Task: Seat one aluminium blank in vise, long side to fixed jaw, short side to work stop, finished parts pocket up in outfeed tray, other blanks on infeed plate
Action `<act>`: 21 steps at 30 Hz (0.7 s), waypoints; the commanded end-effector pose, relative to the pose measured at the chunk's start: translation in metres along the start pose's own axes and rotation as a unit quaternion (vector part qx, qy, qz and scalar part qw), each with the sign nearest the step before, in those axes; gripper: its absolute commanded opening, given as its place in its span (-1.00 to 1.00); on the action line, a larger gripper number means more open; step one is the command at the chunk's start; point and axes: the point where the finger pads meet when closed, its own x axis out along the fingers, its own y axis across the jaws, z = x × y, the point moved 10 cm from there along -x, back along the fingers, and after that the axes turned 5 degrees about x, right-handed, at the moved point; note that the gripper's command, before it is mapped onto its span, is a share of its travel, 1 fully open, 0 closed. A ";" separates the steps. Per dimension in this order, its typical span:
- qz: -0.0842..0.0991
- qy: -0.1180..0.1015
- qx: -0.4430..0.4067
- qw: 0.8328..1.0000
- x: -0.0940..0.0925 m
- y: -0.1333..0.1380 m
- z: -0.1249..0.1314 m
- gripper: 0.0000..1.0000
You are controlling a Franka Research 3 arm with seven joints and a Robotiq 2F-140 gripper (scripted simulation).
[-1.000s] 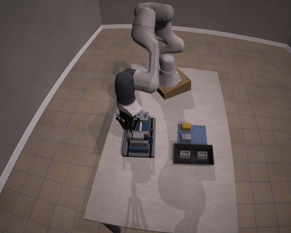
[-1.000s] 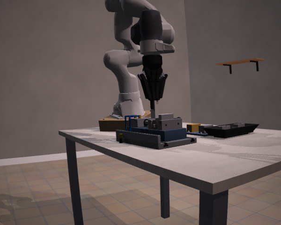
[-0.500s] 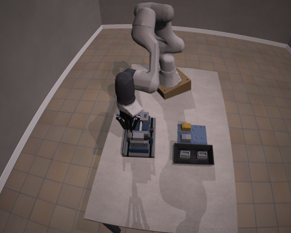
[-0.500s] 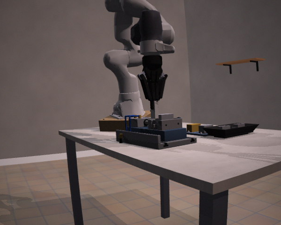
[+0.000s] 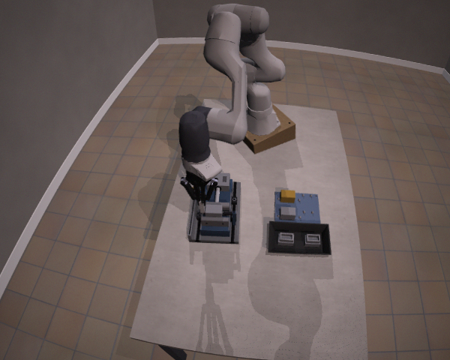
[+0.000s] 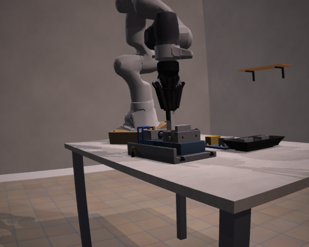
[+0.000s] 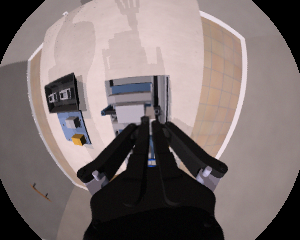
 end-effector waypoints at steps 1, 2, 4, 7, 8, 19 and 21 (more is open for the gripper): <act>0.001 0.002 0.001 1.000 -0.001 -0.003 -0.001 -1.00; 0.001 0.002 0.001 1.000 -0.001 -0.003 -0.001 -1.00; 0.001 0.002 0.001 1.000 -0.001 -0.004 -0.001 -1.00; 0.001 0.002 0.001 1.000 -0.001 -0.005 -0.001 -1.00; 0.001 0.002 0.001 1.000 -0.001 -0.005 -0.001 -1.00; 0.001 0.002 0.001 1.000 -0.001 -0.007 -0.001 -1.00; 0.001 0.002 0.001 1.000 -0.001 -0.008 -0.001 -1.00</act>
